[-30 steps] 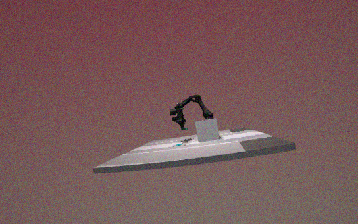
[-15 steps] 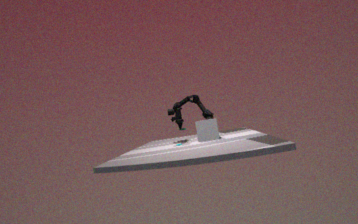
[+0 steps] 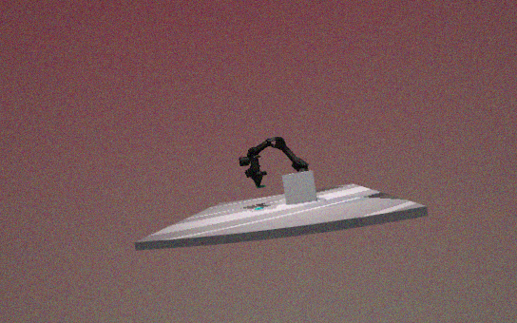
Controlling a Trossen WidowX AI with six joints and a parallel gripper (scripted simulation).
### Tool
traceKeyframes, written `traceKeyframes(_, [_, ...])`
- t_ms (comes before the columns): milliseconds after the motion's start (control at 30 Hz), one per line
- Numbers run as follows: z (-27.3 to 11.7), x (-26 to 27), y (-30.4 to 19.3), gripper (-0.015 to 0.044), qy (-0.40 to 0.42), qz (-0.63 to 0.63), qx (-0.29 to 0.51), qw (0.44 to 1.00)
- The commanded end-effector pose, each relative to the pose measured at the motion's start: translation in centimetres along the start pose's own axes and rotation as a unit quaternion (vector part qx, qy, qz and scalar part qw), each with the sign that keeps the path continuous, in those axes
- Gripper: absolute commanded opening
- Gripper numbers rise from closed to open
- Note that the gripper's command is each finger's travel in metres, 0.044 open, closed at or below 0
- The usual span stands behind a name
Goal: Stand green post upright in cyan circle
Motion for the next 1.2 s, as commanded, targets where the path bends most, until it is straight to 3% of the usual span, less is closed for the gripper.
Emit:
traceKeyframes(0, [-0.1, 0.5, 0.9, 0.0023, 0.002, -0.061, 0.001, 0.998])
traceKeyframes(467, [-0.1, 2.1, 3.4, 0.0023, 0.001, -0.237, 0.005, 0.972])
traceKeyframes(1167, [0.9, 1.7, 3.0, 0.0023, 0.045, -0.244, -0.023, 0.968])
Point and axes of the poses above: the point midway between the two fingers, 35 mm back from their tips, its own z axis out along the fingers, its own x axis across the jaws, y = z × x, the point moved 9 cm from there along -z, back along the fingers, and after that the axes turned 4 degrees about -z, right-handed, at the moved point
